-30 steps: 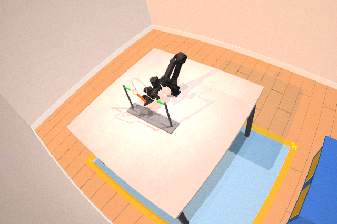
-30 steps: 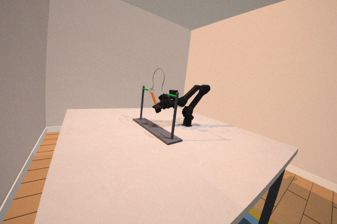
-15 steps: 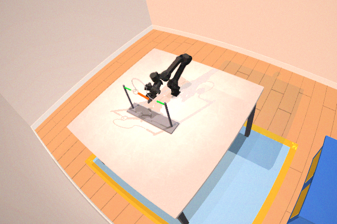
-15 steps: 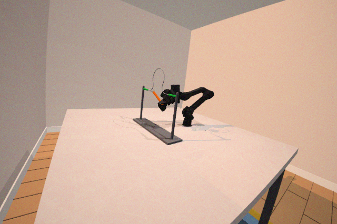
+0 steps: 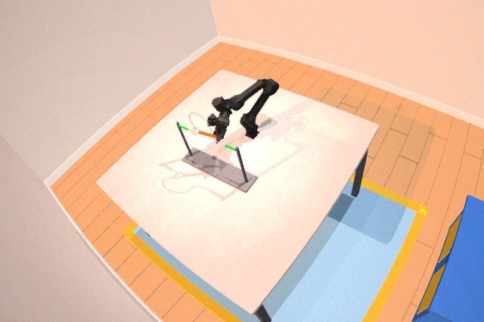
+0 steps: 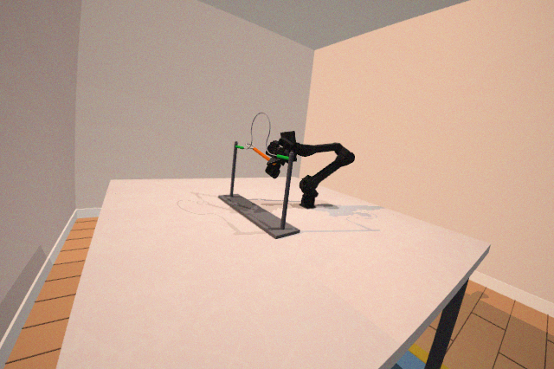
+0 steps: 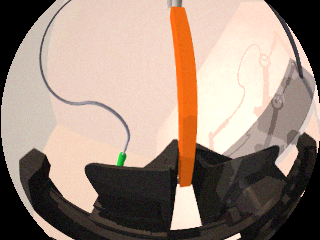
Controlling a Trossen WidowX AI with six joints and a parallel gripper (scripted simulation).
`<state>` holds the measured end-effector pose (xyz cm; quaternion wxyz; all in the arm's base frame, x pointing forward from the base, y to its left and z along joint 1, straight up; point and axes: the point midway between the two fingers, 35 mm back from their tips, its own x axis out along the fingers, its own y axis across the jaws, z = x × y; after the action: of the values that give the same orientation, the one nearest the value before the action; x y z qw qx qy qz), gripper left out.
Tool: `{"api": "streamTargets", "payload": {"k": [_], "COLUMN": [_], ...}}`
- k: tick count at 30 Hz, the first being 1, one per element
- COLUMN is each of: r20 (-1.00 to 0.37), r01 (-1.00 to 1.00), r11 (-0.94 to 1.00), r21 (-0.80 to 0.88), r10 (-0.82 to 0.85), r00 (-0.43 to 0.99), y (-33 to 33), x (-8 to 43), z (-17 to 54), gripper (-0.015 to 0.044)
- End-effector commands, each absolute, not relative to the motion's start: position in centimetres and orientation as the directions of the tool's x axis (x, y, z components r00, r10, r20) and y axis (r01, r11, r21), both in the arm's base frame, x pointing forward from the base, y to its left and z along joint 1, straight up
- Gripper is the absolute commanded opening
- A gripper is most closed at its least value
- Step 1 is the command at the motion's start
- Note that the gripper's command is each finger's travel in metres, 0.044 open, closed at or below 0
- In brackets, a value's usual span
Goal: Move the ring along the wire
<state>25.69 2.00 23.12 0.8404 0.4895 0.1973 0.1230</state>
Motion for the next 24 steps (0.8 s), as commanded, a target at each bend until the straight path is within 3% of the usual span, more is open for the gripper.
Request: {"api": "streamTargets", "payload": {"k": [1,24], "r20": [-0.201,-0.096], "r01": [-0.016,0.014], "r11": [0.43,0.154], "r21": [0.903,0.988], "r10": [0.453,0.539], "r00": [0.868,0.837], "y": [2.2,3.1], "x": [25.1,24.4], "z": [24.6,28.9], "gripper": [-0.015,-0.015]}}
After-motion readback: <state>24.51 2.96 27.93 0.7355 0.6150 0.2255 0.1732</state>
